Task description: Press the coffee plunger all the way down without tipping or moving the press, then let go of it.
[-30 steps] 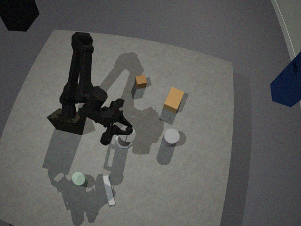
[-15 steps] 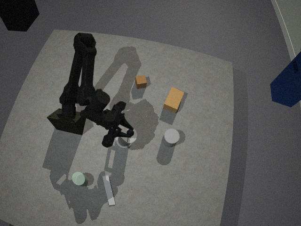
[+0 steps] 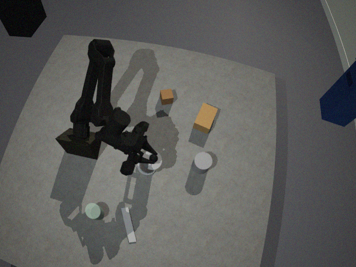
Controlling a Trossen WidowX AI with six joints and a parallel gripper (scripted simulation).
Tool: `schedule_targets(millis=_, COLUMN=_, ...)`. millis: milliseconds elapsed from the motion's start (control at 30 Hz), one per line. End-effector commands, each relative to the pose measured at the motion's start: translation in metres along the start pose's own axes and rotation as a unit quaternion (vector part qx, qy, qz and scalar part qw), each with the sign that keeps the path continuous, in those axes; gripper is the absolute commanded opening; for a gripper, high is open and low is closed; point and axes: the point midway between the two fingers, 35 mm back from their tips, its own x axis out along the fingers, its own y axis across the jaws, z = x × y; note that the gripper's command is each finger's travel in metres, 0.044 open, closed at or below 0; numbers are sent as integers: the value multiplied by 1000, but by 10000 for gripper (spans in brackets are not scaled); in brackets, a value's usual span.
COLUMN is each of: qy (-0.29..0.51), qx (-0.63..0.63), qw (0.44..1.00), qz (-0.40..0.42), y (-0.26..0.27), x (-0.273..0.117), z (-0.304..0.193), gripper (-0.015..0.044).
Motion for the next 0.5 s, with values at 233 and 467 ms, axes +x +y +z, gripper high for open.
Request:
schedule_targets(millis=233, qy=10, qx=7, qw=1000, qz=4, y=-1, x=2, z=-5, gripper=120)
schedule_targets(millis=467, qy=10, qx=7, qw=1000, qz=4, y=-2, x=3, z=-5, gripper=120)
